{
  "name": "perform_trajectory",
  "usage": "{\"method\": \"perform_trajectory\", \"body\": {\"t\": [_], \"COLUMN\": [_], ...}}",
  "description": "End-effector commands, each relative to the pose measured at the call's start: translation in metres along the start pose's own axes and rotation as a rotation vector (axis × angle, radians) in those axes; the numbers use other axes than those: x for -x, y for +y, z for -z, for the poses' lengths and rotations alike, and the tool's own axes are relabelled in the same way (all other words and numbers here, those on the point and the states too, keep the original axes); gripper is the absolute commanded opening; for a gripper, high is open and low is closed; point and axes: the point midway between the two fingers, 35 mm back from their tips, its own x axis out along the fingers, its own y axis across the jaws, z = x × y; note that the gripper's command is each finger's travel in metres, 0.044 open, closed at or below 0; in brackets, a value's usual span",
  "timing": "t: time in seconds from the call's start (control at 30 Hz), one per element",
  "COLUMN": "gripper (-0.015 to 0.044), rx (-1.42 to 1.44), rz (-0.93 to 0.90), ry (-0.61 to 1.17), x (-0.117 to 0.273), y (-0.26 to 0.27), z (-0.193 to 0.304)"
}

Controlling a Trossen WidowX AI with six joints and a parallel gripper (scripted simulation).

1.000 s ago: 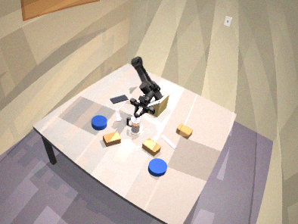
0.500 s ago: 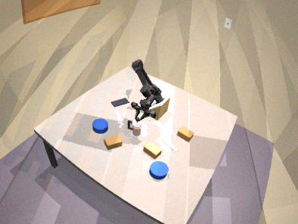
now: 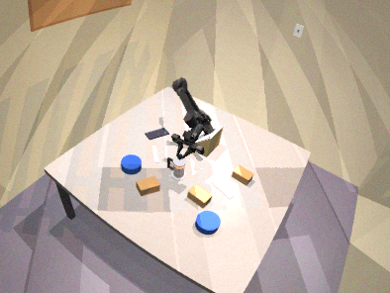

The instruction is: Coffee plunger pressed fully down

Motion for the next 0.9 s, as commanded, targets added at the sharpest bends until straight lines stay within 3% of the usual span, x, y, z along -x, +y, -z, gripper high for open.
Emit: {"method": "perform_trajectory", "body": {"t": [0.0,0.87], "gripper": [0.0118,0.0118], "rx": [0.015,0.015], "rz": [0.006,0.006], "ry": [0.024,0.024], "x": [-0.0029,-0.0048], "y": [-0.0003,0.0008], "z": [0.0064,0.0041]}}
